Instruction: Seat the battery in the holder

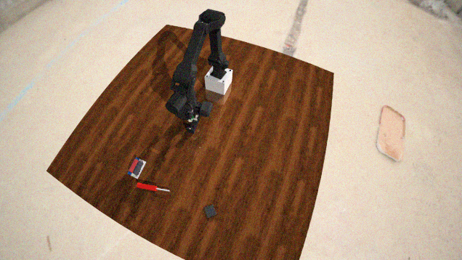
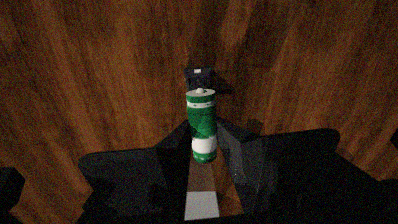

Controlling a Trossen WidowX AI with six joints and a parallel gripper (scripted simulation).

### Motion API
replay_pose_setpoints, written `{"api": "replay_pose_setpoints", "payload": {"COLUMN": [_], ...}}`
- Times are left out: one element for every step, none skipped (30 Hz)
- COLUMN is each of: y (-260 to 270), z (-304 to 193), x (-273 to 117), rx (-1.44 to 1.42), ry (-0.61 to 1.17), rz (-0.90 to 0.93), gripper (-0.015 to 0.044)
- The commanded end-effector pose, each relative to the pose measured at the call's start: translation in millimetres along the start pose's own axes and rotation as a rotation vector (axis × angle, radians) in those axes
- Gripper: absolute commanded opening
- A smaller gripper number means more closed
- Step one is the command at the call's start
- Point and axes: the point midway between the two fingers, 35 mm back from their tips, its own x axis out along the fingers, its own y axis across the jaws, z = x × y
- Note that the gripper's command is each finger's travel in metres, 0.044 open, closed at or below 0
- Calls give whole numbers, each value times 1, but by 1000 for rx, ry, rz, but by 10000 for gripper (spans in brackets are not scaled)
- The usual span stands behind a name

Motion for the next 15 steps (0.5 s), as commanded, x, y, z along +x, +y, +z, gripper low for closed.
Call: {"api": "replay_pose_setpoints", "payload": {"y": [-2, -2, -2, -2, -2, -2, -2, -2, -2, -2, -2, -2, -2, -2, -2], "z": [1, 2, 2, 3, 4, 4, 4, 5, 5, 5, 6, 6, 6, 6, 6], "x": [3, 6, 8, 11, 13, 15, 18, 20, 22, 24, 26, 28, 30, 32, 34], "rx": [-13, -13, -13, -13, -12, -12, -11, -11, -10, -10, -9, -9, -8, -8, -8], "ry": [-17, -30, -43, -56, -69, -82, -95, -108, -121, -134, -147, -160, -173, -186, -199], "rz": [-1, -1, -1, -1, -1, -1, -2, -2, -2, -2, -2, -3, -3, -3, -4], "gripper": [78, 78, 78, 78, 78, 78, 78, 78, 78, 78, 78, 78, 78, 78, 78]}}
